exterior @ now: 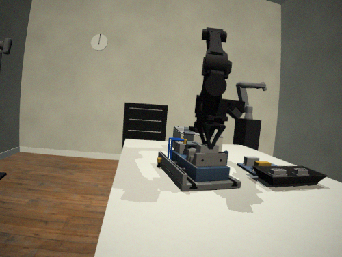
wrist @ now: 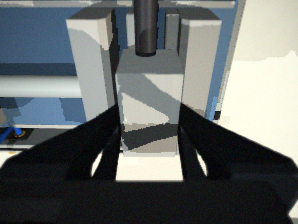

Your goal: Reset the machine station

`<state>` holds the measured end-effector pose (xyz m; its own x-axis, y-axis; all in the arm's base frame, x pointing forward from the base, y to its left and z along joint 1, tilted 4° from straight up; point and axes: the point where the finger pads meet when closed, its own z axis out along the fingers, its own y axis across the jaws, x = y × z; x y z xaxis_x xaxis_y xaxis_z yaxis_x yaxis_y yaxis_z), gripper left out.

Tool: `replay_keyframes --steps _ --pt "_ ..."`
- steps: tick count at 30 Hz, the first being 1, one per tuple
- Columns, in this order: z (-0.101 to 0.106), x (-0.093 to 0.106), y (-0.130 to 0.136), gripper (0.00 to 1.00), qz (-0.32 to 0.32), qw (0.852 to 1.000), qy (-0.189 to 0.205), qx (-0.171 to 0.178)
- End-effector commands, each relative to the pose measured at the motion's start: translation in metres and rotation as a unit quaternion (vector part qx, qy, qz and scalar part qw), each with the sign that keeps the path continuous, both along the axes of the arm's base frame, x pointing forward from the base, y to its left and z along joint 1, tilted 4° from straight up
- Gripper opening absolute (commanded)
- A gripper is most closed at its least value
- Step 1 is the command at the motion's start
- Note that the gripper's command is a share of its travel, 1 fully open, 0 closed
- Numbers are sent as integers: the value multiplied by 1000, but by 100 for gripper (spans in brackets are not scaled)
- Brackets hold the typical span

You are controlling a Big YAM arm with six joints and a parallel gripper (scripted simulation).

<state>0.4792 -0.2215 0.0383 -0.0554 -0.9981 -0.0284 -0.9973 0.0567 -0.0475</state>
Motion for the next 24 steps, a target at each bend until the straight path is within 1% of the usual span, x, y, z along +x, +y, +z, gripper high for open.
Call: replay_keyframes --steps 1,24 --pt "38 25 -12 0 -7 999 -43 -20" --pt "32 24 -11 0 -8 999 -42 -19"
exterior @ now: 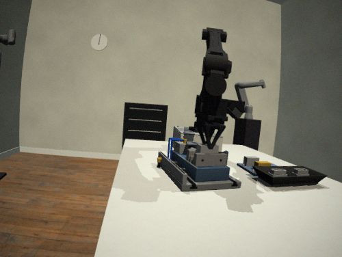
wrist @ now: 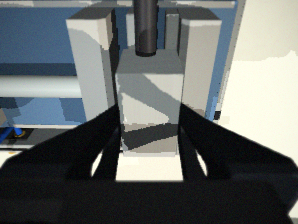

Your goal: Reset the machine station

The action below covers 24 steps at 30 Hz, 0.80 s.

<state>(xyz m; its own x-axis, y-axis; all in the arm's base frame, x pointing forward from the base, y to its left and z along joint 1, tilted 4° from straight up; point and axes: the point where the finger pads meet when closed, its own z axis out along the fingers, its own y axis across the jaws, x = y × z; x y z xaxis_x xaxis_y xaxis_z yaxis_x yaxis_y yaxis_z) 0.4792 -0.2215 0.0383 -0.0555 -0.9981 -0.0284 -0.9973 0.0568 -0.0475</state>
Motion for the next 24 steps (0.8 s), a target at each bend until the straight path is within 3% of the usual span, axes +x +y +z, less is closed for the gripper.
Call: replay_keyframes --steps 1,24 --pt "31 24 -11 0 -8 999 -41 -19" --pt "29 23 -11 0 -8 999 -39 -18"
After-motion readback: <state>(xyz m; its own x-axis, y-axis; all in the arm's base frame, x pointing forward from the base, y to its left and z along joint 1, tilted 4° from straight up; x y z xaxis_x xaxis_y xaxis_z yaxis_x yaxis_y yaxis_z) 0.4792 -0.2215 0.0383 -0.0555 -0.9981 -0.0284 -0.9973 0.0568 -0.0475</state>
